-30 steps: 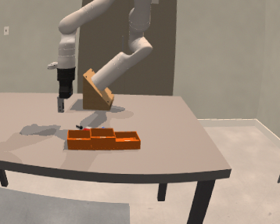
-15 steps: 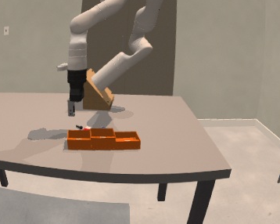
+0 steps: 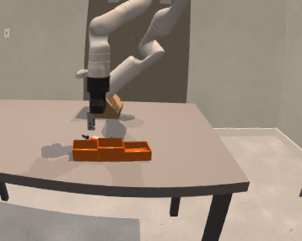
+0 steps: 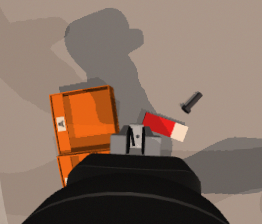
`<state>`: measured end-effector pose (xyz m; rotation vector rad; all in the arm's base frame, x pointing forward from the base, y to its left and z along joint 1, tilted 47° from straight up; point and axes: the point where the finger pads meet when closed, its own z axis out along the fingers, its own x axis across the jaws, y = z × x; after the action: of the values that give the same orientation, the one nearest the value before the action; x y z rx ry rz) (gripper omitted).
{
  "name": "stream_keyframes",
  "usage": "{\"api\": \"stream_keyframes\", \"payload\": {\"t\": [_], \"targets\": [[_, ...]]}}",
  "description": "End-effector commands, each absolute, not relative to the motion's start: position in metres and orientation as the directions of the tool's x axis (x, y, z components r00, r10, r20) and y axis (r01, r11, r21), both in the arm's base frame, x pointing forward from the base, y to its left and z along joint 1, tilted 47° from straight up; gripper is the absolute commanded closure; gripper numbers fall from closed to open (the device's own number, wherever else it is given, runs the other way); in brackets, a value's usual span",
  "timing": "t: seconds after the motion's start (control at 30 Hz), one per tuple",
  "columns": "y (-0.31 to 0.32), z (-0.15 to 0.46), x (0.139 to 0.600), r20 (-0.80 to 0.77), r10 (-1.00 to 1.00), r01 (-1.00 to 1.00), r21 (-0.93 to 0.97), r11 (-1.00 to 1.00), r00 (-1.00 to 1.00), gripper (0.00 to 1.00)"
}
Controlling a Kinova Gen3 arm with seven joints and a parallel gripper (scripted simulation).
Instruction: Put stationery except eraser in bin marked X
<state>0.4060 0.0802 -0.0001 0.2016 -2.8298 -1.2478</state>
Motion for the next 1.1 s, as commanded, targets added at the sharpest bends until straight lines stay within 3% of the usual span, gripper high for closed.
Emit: {"api": "stream_keyframes", "payload": {"t": [0.0, 0.07, 0.47, 1.07], "targets": [[0.091, 0.012, 0.418, -0.102, -0.216, -0.222, 0.722, 0.656, -0.971, 0.68], [0.098, 0.019, 0.423, -0.166, -0.273, -0.306, 0.71, 0.634, -0.948, 0.68], [0.137, 0.057, 0.447, -0.151, -0.264, -0.289, 0.721, 0.63, -0.953, 0.68], [0.136, 0.051, 0.447, -0.156, -0.26, -0.29, 0.716, 0.634, -0.953, 0.68]]}}
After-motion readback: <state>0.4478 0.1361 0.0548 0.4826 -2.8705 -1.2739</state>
